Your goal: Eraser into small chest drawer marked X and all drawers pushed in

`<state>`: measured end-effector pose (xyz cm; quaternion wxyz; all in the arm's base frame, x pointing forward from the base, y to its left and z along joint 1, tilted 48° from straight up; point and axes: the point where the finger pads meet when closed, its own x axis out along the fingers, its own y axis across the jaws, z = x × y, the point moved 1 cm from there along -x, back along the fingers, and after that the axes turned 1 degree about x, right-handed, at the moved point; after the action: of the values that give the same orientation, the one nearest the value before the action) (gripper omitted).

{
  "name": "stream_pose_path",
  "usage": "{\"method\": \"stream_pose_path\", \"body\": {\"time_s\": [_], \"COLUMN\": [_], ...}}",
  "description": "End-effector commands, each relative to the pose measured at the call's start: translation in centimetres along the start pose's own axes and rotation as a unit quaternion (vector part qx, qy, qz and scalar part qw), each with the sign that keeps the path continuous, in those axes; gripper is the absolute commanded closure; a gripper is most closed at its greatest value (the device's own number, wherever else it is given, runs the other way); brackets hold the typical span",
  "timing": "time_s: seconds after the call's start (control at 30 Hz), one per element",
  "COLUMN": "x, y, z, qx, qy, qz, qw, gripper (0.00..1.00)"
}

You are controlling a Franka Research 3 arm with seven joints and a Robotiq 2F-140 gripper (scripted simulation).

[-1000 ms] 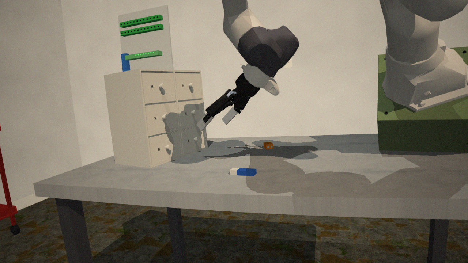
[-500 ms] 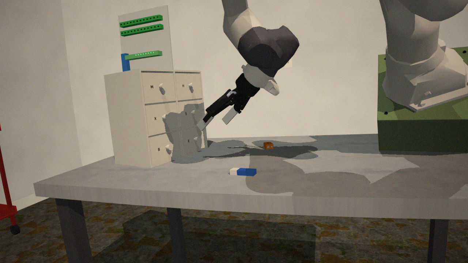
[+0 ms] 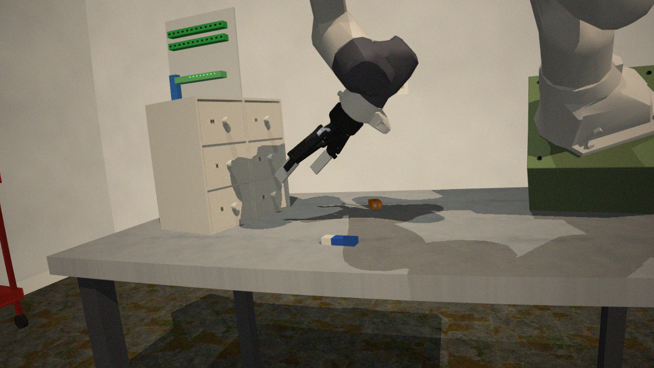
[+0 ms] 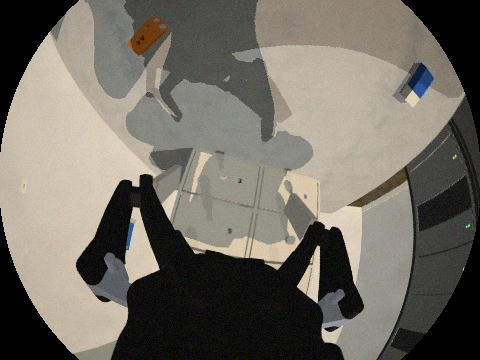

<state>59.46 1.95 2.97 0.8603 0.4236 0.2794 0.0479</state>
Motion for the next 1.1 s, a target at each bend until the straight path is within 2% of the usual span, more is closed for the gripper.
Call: {"method": "stream_pose_path", "body": {"time_s": [0.0,1.07], "x": [0.05,-0.19], "y": [0.01,0.02], "z": [0.13,0.41], "qx": [-0.001,-0.001], "qy": [-0.002,-0.002], "qz": [0.001,0.001], "qw": [1.000,1.000], "gripper": [0.00,0.00]}}
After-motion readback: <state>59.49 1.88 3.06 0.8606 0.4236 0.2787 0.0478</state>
